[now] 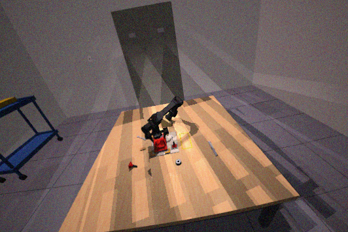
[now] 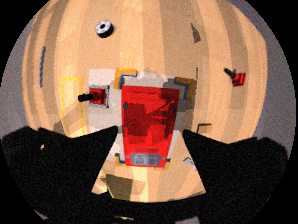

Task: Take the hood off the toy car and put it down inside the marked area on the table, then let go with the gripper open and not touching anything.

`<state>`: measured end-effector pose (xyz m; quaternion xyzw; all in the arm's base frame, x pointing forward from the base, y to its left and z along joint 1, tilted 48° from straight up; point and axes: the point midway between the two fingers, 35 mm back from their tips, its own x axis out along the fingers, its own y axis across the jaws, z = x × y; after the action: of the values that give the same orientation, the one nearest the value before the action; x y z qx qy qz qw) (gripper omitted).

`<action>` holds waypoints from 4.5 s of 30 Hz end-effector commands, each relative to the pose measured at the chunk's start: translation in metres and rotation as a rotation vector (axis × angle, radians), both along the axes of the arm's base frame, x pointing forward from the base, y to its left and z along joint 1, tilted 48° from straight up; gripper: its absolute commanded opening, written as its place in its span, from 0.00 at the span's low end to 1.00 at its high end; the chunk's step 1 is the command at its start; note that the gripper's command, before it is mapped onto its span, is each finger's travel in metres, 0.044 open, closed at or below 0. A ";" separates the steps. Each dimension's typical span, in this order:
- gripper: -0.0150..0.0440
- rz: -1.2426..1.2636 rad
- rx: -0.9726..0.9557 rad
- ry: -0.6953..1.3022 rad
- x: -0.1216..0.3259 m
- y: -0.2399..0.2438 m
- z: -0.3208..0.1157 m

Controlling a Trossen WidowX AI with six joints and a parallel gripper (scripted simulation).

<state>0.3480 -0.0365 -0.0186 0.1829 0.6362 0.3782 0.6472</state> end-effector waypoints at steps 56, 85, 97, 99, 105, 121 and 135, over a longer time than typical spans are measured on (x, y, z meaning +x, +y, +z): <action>1.00 -0.005 0.006 0.005 -0.005 0.025 -0.022; 0.72 0.000 0.003 0.000 -0.005 0.029 -0.026; 0.25 0.000 0.002 0.000 -0.004 0.024 -0.022; 0.25 0.000 0.002 0.001 -0.004 0.023 -0.021; 0.25 0.000 0.002 0.001 -0.003 0.020 -0.018; 0.25 -0.001 0.002 0.002 -0.003 0.012 -0.011; 0.25 -0.001 0.001 0.002 -0.001 0.004 -0.003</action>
<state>0.3440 -0.0267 -0.0257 0.1875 0.6389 0.3790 0.6427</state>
